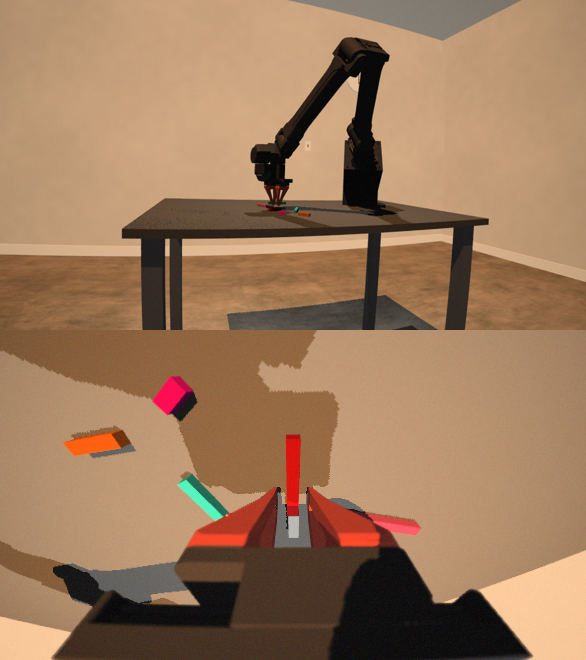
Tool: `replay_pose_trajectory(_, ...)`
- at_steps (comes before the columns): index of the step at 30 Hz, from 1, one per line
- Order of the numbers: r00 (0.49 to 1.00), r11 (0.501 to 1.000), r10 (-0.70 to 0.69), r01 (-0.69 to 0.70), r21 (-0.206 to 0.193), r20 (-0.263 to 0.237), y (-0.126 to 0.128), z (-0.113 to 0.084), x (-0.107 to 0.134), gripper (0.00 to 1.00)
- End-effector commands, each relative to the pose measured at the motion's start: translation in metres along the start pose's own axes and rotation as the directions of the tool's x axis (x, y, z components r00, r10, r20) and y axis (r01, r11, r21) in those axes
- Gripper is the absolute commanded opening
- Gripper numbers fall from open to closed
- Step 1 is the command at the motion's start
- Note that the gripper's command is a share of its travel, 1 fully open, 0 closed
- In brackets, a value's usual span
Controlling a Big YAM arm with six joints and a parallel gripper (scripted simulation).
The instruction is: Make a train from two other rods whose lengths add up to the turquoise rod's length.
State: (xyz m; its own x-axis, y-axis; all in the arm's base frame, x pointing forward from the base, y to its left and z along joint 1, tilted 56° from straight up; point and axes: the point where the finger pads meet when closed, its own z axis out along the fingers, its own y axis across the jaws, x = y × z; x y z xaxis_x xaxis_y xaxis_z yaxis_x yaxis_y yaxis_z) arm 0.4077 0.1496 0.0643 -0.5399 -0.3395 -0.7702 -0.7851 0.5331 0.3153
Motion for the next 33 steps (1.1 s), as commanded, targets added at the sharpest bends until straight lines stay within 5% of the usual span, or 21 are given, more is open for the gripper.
replay_pose_trajectory(1, 1.0, 1.0, -0.01, 0.01, 0.006, 0.008, -0.0044, -0.0022, -0.002, 0.24)
replay_pose_trajectory(33, 1.0, 1.0, -0.01, 0.01, 0.005, 0.007, -0.0047, -0.002, -0.005, 0.24)
